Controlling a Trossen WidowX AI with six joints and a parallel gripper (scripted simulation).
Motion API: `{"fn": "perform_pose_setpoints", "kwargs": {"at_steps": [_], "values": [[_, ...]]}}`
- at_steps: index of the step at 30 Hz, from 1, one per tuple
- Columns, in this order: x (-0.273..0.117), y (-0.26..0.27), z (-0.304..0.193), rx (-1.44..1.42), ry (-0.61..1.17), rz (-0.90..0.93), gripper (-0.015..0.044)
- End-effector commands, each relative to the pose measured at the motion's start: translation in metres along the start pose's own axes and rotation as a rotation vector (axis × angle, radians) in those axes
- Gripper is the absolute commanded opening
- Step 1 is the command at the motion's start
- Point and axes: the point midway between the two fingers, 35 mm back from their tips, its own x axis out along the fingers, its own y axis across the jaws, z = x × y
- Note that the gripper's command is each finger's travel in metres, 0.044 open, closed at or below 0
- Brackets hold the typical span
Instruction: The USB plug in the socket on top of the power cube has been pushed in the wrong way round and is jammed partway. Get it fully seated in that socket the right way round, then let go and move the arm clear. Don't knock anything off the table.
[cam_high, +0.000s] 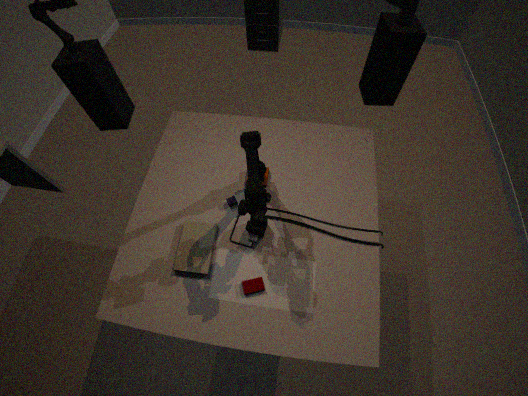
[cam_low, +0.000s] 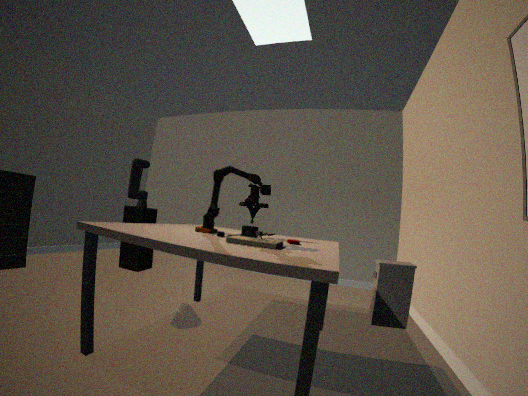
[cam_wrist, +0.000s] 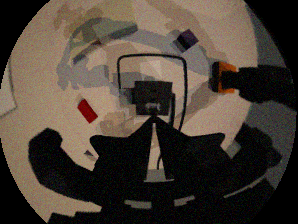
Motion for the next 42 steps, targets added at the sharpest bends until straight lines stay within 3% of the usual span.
{"fn": "perform_pose_setpoints", "kwargs": {"at_steps": [1,42], "values": [[0.001,-0.0004,-0.0005,0.005,0.005,-0.002,0.0],[0.006,-0.0005,-0.003,0.015,0.035,-0.002,0.0]]}}
